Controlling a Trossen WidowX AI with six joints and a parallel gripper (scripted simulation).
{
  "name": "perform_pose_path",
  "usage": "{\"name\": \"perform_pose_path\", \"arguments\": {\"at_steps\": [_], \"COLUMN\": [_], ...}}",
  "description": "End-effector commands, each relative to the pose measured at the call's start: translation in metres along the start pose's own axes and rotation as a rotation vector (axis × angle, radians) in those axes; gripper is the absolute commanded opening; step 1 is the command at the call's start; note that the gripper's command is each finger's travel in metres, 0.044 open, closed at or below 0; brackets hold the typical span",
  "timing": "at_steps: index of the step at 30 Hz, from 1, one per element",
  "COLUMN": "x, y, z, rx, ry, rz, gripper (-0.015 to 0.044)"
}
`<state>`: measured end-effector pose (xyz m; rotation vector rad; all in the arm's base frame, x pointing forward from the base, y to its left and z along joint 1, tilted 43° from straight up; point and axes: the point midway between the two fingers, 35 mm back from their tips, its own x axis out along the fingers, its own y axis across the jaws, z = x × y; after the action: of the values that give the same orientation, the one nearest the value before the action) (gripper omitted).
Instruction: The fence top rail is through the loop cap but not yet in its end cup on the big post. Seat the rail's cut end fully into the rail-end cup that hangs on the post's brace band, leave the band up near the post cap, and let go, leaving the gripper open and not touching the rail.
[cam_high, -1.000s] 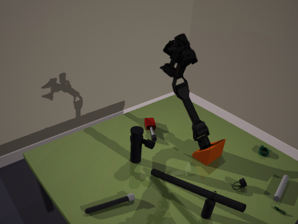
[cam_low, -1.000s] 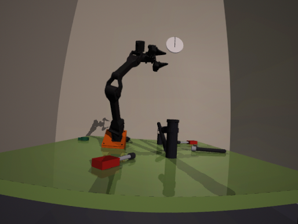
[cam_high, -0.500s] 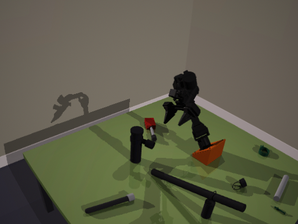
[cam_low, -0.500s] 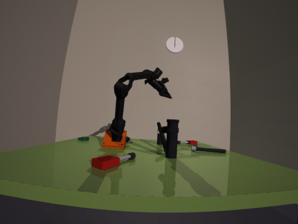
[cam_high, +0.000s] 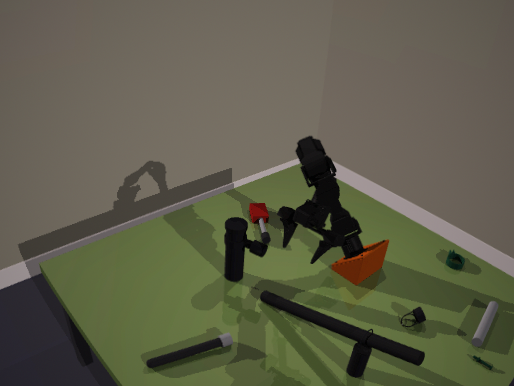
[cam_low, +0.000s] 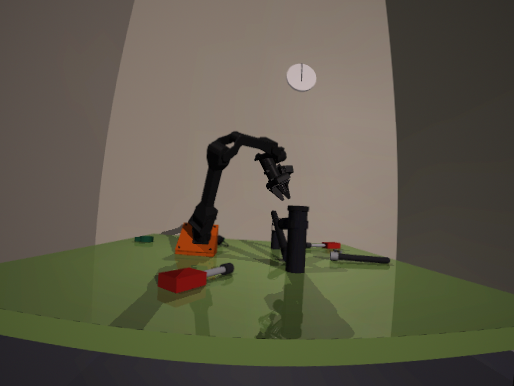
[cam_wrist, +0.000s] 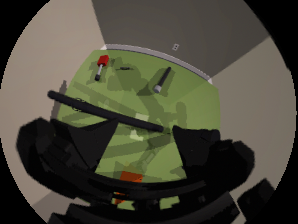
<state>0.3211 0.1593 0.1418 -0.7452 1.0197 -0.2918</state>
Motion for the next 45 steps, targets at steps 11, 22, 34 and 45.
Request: {"name": "perform_pose_path", "arguments": {"at_steps": [11, 22, 34, 45], "x": [0.0, -0.007, -0.008, 0.011], "y": [-0.092, -0.158, -0.163, -0.163], "z": [-0.027, -0.068, -0.072, -0.082], "rx": [-0.874, -1.651, -1.743, -1.742], "ry": [0.003, -0.077, -0.086, -0.087], "rz": [0.082, 0.102, 0.099, 0.099], "gripper": [0.044, 0.044, 0.044, 0.044]}}
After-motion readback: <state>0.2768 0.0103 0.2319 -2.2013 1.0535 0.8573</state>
